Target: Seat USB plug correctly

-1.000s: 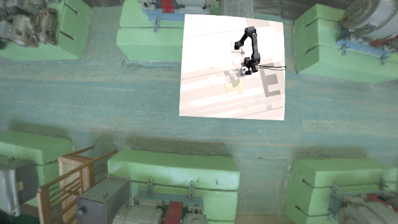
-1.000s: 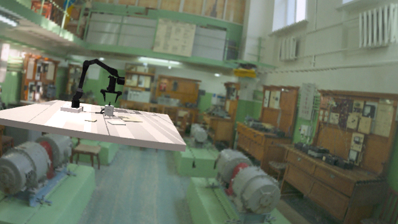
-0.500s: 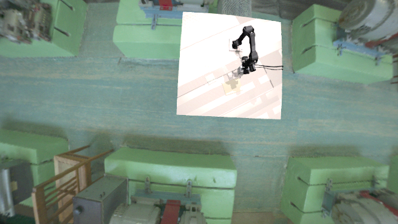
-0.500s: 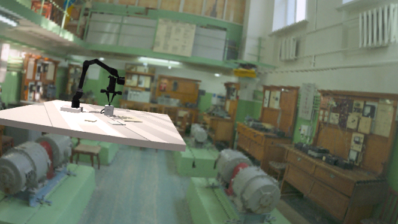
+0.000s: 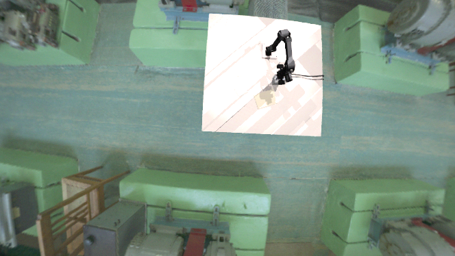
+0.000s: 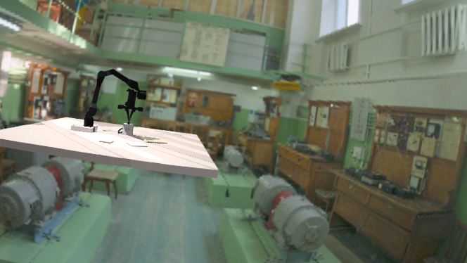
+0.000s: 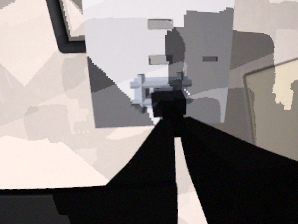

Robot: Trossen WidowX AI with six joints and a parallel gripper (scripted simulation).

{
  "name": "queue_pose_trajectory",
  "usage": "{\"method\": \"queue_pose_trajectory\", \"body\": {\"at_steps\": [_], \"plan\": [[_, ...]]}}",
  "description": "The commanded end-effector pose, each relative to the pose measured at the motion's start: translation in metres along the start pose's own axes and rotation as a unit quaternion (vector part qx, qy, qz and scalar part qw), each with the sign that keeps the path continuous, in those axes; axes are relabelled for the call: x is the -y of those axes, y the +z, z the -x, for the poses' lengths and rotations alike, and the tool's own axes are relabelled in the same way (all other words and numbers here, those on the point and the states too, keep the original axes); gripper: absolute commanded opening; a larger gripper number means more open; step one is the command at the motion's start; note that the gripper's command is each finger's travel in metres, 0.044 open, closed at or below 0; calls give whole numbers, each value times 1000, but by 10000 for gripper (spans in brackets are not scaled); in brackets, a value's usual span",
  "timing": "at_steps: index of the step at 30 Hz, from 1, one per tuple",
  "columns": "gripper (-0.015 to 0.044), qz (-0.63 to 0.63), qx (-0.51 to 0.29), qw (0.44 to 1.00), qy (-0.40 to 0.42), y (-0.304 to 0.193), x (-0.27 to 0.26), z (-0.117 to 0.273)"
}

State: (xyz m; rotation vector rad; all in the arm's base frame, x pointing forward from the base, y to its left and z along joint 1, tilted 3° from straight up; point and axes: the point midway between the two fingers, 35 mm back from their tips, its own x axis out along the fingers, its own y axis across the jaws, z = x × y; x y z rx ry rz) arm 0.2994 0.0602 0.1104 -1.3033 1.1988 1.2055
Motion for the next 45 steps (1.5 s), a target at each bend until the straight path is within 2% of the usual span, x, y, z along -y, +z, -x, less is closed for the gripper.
{"method": "queue_pose_trajectory", "body": {"at_steps": [1,45], "plan": [[0,0,0,1000,0,0,0,0],[0,0,0,1000,0,0,0,27]]}}
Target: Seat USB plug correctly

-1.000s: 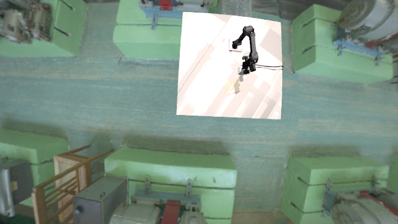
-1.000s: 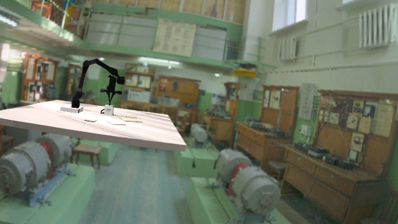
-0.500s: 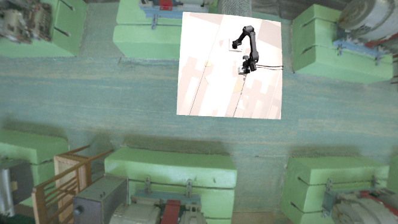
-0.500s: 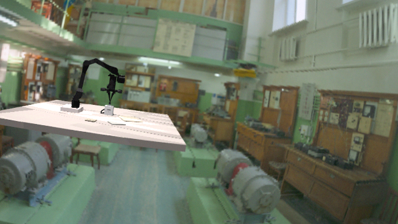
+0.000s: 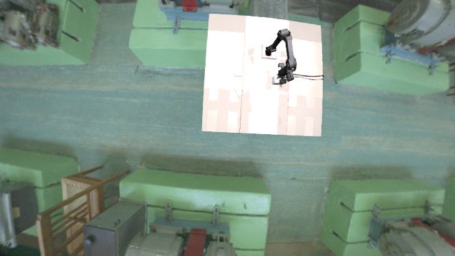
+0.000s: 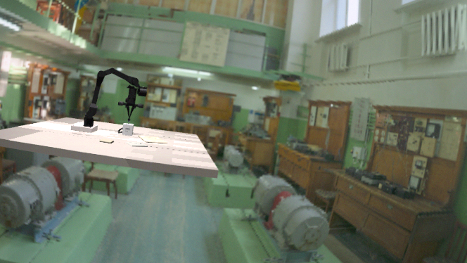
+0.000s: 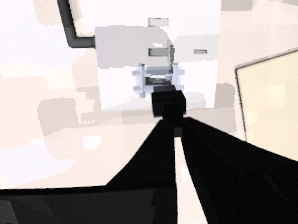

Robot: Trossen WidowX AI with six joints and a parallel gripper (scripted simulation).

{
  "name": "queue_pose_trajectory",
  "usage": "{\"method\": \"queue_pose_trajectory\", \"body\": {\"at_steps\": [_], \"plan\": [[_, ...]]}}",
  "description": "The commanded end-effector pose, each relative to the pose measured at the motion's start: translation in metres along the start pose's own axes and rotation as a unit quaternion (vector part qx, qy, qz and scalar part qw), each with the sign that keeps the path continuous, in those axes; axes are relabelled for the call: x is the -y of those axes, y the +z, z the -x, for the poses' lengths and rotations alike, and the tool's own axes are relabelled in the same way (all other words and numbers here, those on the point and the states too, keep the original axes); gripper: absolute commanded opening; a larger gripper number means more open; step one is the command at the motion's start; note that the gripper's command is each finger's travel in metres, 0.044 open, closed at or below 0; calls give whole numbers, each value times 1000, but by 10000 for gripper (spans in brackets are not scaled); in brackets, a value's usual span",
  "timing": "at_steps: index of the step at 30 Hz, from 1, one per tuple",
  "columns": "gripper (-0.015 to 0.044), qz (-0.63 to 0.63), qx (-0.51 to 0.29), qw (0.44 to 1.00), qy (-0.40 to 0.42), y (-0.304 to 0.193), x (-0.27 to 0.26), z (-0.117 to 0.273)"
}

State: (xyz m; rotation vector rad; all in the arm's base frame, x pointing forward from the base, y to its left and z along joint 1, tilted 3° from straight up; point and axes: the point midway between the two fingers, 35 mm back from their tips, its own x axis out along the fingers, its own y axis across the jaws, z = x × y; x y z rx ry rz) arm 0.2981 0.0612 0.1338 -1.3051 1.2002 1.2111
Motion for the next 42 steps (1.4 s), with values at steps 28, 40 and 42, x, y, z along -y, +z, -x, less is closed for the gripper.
{"method": "queue_pose_trajectory", "body": {"at_steps": [28,40,42], "plan": [[0,-239,0,971,0,0,0,4],[0,-388,0,921,0,0,0,4],[0,-412,0,911,0,0,0,4]]}}
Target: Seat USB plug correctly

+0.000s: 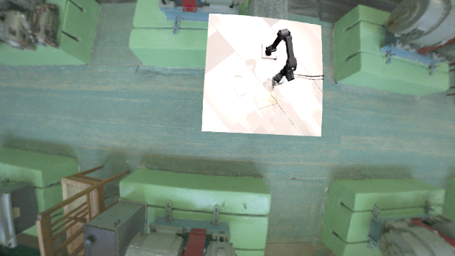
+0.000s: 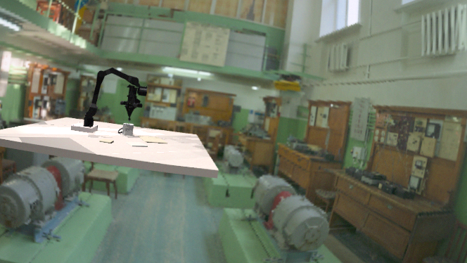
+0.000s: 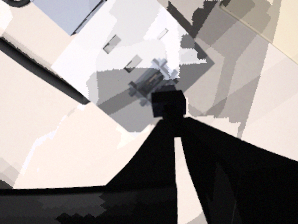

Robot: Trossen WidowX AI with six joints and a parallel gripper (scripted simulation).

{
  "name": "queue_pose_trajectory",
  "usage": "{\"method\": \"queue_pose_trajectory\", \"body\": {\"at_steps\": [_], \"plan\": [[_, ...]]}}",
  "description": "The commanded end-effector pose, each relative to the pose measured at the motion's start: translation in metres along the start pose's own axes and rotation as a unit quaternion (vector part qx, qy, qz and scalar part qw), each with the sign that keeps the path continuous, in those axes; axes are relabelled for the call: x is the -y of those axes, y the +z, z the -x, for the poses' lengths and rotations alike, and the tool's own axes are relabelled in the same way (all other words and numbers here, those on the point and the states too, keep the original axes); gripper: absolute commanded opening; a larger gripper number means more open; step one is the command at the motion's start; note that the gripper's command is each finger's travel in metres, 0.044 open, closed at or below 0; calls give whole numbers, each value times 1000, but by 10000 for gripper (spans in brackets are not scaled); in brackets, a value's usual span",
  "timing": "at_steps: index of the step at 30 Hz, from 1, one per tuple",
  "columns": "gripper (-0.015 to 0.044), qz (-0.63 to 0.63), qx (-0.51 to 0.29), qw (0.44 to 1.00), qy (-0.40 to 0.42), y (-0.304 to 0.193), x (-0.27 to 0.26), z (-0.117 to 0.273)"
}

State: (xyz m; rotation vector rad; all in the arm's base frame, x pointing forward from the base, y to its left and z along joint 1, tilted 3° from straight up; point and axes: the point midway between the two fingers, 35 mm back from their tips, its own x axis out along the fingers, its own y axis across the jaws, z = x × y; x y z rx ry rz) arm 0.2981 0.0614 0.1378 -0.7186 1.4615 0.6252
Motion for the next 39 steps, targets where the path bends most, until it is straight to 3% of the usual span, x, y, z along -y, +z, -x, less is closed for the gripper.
{"method": "queue_pose_trajectory", "body": {"at_steps": [1,20,39], "plan": [[0,-52,0,999,0,0,0,0],[0,-297,0,955,0,0,0,0],[0,-523,0,853,0,0,0,0]]}}
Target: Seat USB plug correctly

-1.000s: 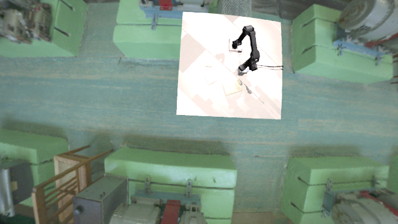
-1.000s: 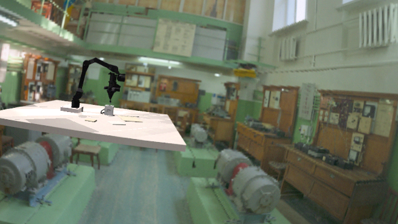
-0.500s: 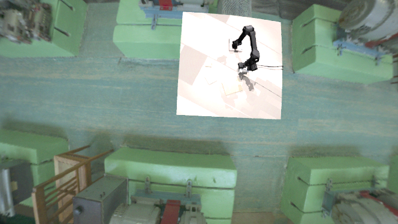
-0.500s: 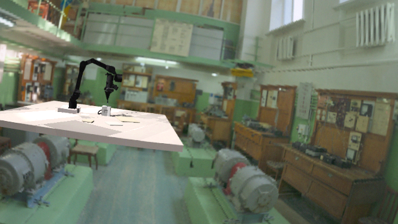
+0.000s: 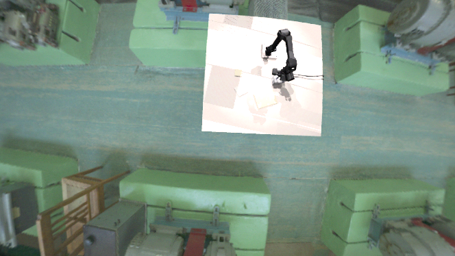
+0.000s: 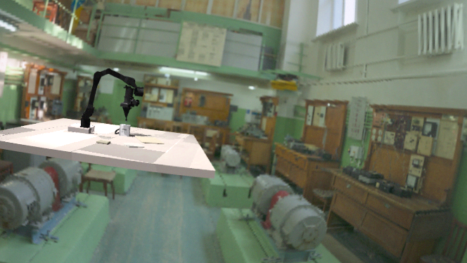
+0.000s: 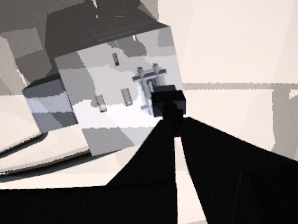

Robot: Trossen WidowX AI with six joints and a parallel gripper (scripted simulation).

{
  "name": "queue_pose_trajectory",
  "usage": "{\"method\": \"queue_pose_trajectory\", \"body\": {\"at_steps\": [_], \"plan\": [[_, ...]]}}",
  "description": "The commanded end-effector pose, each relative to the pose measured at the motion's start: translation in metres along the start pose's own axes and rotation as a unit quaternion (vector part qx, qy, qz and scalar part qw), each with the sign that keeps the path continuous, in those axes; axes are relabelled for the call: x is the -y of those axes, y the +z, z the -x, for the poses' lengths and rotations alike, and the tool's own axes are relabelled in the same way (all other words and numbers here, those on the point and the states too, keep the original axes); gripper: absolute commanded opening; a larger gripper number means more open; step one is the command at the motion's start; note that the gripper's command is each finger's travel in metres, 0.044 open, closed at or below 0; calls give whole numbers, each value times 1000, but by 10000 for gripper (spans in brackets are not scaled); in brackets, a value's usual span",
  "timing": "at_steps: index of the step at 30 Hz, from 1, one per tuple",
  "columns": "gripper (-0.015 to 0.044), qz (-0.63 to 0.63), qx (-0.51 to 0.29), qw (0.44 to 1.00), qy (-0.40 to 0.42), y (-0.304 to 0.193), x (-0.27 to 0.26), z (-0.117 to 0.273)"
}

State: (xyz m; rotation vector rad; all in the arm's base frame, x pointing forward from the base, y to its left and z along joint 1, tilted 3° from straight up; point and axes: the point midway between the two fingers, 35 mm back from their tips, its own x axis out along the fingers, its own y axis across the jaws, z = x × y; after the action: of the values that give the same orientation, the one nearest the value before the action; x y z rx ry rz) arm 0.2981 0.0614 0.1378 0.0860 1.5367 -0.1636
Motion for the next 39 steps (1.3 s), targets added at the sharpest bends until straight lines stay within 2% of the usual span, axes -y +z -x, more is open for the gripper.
{"method": "queue_pose_trajectory", "body": {"at_steps": [1,20,39], "plan": [[0,-53,0,999,0,0,0,0],[0,-297,0,955,0,0,0,0],[0,-523,0,853,0,0,0,0]]}}
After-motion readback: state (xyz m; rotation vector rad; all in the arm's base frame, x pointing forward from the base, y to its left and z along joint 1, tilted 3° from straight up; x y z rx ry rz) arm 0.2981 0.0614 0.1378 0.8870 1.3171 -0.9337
